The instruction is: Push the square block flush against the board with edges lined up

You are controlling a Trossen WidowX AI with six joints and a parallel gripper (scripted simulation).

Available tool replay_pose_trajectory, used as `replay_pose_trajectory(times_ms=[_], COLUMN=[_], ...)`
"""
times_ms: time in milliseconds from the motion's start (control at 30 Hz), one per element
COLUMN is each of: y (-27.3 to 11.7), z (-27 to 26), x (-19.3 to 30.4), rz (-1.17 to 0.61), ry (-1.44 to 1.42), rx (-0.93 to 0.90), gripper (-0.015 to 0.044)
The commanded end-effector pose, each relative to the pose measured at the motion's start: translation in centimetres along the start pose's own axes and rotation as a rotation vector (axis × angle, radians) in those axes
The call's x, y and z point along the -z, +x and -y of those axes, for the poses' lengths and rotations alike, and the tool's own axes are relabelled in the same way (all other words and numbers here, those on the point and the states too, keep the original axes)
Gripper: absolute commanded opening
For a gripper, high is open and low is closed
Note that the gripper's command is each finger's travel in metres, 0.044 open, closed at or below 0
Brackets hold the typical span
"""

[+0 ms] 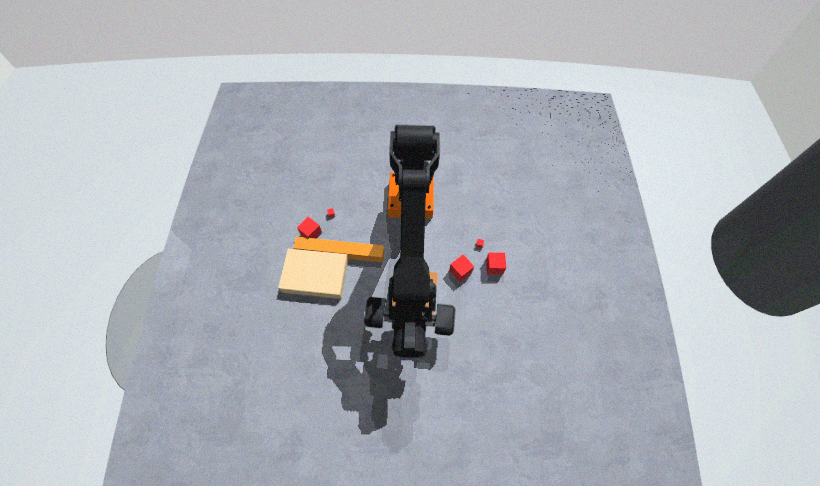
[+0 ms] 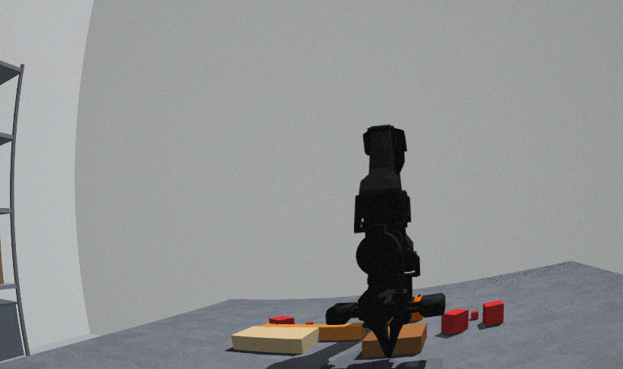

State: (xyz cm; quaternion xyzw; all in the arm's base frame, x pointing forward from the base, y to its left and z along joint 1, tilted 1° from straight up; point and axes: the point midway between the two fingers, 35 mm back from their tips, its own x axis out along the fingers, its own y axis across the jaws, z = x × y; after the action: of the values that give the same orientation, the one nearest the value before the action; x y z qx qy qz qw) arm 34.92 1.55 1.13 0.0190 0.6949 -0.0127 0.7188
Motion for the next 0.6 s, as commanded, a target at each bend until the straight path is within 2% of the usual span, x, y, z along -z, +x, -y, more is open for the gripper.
replay_pose_trajectory(times_ms=[0, 567], y=[0.0, 0.0], z=[0.0, 0.0], x=[0.2, 2.7], rz=[0.004, 0.002], ry=[0.006, 0.006], rx=[0.0, 0.0], gripper=[0.0, 0.0])
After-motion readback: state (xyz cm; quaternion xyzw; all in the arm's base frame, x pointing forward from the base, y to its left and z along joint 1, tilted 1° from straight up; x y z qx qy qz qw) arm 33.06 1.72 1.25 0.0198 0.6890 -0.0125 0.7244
